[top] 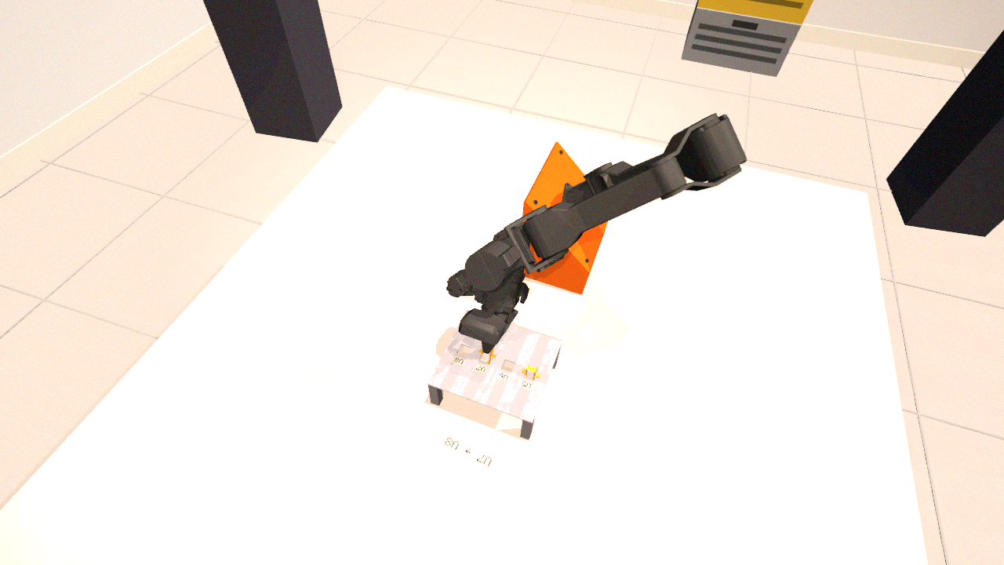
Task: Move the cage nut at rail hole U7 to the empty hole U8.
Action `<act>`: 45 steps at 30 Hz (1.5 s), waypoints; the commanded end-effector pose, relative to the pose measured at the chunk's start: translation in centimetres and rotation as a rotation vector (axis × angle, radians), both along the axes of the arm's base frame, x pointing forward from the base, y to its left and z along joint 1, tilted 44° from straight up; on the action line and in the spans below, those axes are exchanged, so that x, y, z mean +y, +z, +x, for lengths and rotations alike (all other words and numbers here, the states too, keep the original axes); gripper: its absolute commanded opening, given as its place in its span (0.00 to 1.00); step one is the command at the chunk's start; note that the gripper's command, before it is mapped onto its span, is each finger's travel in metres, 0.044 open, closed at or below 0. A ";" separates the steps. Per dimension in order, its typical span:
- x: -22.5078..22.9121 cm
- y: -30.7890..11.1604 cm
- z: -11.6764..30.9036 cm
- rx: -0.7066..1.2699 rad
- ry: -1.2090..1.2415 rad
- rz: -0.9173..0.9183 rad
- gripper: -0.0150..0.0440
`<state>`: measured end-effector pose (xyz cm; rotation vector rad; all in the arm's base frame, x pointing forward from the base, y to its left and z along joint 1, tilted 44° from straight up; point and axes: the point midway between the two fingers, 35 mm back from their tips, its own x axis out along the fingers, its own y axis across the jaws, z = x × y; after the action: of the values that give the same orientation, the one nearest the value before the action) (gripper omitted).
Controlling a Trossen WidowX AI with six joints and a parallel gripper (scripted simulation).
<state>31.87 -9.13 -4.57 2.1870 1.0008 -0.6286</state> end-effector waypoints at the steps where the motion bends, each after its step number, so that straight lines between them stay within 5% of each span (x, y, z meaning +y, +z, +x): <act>1: 0.1 -0.1 -0.1 0.003 -0.003 0.007 0.30; 45: -0.1 0.1 0.1 0.015 0.009 0.010 0.30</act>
<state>31.86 -9.17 -4.54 2.1913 1.0215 -0.6438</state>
